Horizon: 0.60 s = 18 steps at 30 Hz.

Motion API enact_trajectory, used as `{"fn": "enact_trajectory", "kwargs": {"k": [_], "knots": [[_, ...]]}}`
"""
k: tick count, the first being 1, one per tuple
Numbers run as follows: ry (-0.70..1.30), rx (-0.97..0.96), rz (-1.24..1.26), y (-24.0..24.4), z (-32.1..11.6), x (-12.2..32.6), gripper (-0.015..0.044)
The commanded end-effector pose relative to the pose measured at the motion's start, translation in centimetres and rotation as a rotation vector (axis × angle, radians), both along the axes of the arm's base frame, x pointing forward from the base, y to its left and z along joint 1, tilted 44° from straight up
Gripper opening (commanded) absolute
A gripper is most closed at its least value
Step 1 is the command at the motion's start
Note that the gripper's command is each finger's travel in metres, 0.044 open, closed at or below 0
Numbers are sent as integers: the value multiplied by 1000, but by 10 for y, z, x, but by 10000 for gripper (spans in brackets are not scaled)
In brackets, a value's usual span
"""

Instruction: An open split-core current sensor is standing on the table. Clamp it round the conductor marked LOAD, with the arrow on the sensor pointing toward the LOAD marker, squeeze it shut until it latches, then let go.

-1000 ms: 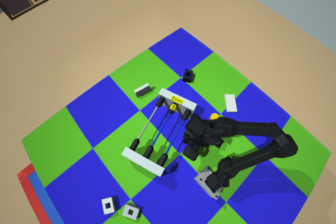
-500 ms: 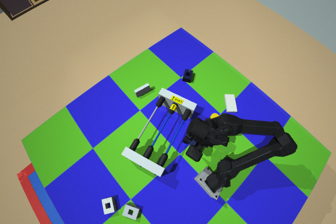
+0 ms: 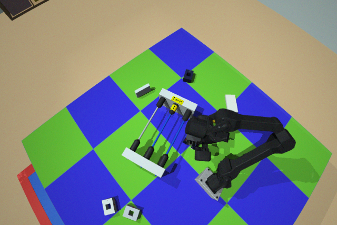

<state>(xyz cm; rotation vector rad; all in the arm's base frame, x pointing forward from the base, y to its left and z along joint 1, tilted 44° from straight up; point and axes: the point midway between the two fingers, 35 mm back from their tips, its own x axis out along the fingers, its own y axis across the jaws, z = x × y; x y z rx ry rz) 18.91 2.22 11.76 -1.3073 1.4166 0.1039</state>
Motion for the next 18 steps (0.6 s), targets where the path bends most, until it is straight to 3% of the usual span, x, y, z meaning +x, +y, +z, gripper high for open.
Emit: {"fn": "enact_trajectory", "kwargs": {"k": [1,5,18], "knots": [[543,-186,443,6,-2,12,320],[809,-247,664,8,-4,18,320],[822,-249,675,6,-7,19,320]]}}
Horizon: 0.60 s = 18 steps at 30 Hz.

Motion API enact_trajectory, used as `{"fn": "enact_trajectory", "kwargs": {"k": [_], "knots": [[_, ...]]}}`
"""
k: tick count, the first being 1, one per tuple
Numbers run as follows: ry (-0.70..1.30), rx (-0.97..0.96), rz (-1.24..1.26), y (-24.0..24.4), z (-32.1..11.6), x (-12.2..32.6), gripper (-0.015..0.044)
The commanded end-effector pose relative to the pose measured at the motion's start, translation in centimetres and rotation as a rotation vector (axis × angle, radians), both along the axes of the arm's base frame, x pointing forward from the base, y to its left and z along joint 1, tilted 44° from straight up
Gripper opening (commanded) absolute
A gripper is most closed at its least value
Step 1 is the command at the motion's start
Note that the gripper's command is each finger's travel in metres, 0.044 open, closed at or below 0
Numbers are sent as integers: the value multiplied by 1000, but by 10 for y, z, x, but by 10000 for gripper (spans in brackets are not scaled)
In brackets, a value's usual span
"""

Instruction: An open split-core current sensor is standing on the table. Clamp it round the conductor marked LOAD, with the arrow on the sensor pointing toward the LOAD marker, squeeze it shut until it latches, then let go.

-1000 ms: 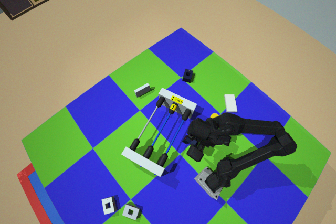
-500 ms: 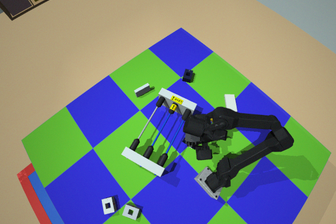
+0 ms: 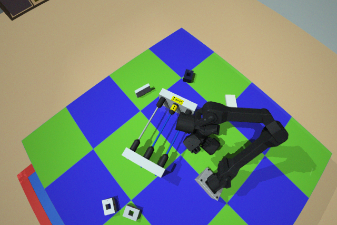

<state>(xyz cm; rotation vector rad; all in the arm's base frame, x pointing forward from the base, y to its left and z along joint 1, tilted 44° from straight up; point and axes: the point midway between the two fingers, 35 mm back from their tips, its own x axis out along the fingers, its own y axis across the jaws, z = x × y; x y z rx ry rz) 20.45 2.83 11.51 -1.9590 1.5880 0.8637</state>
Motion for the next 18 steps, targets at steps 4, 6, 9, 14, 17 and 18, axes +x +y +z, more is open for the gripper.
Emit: {"fn": "enact_trajectory", "kwargs": {"k": [4,6,9,14,17,18], "knots": [[139,-26,93,-4,-9,5,320],[139,-25,93,-7,-12,6,320],[139,-25,93,-10,-15,6,320],[139,-25,94,-15,-21,7,320],[138,-25,94,-19,-25,8,320],[138,-25,94,-20,-26,8,320]]}}
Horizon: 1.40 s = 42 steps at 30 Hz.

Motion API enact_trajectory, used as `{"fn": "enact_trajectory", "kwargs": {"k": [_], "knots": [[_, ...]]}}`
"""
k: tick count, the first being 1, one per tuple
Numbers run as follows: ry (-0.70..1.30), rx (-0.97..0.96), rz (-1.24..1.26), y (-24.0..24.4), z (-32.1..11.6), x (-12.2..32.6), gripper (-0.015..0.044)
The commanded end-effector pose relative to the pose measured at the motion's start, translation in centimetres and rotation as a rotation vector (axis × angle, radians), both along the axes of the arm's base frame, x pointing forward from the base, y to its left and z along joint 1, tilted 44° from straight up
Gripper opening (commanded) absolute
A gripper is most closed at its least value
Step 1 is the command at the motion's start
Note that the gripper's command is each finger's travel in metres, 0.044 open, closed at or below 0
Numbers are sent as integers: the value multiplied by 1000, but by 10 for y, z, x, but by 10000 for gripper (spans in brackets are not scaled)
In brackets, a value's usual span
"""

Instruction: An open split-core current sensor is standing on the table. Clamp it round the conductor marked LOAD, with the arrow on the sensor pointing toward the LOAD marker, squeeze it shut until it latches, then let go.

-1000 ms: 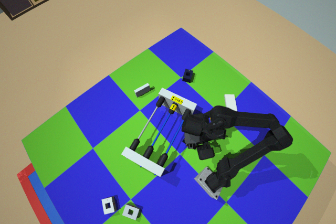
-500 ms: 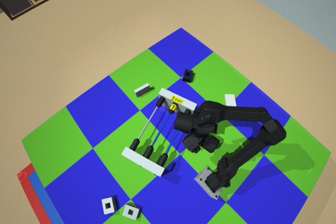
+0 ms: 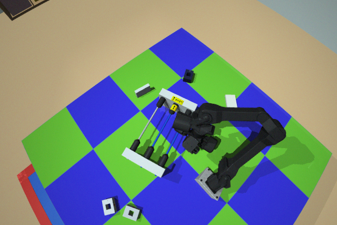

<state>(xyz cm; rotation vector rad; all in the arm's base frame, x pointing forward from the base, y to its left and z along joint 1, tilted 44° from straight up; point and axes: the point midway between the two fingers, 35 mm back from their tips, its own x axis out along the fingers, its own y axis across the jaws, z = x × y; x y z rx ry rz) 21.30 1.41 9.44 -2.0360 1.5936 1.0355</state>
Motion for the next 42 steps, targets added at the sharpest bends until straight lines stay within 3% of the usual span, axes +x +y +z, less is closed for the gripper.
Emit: {"fn": "enact_trajectory", "kwargs": {"k": [1,19,37,42], "knots": [[8,-8,4,-7,-6,0,320],[7,-12,4,-25,-24,0,320],[2,-6,-1,-22,-21,1,200],[4,-4,1,-13,-13,2,69]]}}
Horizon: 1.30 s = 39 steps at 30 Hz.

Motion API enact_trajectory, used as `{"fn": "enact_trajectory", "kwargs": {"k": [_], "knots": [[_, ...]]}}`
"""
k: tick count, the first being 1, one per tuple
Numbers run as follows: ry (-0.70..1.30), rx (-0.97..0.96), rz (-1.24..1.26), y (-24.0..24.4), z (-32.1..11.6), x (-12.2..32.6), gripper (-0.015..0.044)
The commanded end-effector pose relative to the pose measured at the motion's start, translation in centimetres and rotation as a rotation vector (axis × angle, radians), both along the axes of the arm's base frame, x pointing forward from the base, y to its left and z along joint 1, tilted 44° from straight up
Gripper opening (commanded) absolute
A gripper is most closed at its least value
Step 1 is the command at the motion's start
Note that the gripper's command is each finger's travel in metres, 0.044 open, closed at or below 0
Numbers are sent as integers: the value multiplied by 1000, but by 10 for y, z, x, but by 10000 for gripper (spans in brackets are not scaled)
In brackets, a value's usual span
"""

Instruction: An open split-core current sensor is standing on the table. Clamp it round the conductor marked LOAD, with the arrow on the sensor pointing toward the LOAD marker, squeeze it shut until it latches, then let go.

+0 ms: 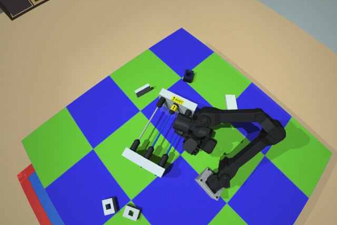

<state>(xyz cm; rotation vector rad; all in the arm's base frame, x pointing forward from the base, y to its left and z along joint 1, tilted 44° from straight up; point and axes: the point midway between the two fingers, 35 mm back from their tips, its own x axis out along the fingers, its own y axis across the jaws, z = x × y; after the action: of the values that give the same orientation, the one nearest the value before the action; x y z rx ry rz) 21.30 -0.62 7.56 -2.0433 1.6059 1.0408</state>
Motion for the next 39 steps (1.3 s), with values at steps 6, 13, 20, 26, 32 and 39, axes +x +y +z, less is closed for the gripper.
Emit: {"fn": "enact_trajectory", "kwargs": {"k": [6,13,20,26,32,39], "knots": [[-3,8,1,28,26,0,0],[-1,2,2,48,49,-3,0],[-43,8,-37,50,53,-3,0],[-192,36,-171,52,55,-3,0],[-345,69,-311,55,58,-3,0],[-521,111,-477,58,60,-3,0]]}}
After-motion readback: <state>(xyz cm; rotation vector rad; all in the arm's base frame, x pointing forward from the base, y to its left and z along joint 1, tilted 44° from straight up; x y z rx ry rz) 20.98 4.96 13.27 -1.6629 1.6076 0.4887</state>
